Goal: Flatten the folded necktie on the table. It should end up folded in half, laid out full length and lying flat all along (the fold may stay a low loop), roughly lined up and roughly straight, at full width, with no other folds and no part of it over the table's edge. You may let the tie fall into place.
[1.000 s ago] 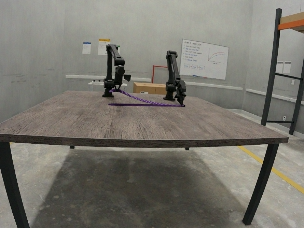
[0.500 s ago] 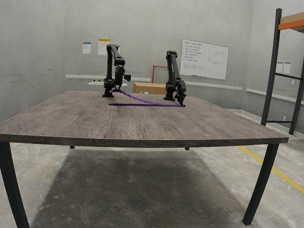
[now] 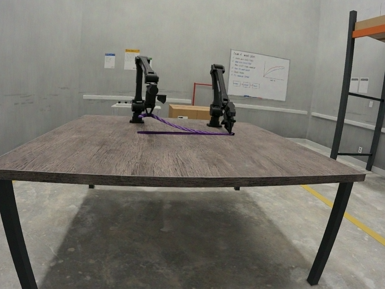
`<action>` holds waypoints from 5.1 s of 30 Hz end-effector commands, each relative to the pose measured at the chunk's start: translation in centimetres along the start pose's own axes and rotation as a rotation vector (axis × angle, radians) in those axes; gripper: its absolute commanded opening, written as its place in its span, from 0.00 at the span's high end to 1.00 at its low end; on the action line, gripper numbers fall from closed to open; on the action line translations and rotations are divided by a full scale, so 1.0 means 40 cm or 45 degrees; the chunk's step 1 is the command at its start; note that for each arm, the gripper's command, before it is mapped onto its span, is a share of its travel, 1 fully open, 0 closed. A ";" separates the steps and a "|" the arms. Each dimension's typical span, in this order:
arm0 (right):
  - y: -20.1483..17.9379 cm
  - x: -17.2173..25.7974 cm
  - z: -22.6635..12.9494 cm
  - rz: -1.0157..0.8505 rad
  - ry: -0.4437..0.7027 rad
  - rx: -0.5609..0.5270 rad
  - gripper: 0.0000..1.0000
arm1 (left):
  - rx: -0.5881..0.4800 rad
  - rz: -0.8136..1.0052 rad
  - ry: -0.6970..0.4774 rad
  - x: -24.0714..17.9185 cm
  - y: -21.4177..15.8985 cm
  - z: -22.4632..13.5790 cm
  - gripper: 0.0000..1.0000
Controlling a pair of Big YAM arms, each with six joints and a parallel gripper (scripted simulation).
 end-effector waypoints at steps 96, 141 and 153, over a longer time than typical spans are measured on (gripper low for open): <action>0.054 -0.065 0.120 -0.022 -0.054 -0.017 0.96 | -0.020 0.005 0.008 0.002 0.015 0.005 0.96; 0.034 -0.073 0.184 -0.022 -0.054 -0.017 0.96 | -0.020 0.005 0.008 0.002 0.015 0.005 0.96; 0.027 -0.076 0.201 -0.022 -0.054 -0.017 0.96 | -0.020 0.005 0.008 0.002 0.015 0.005 0.96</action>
Point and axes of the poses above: on each arm, the point where the finger pads meet when closed, its own z axis out along the fingers, its own x axis across the jaws, y = z × x, the point moved 9 cm from there along -z, back along the fingers, and after that the axes turned 14 degrees about z, right-handed, at the moved point
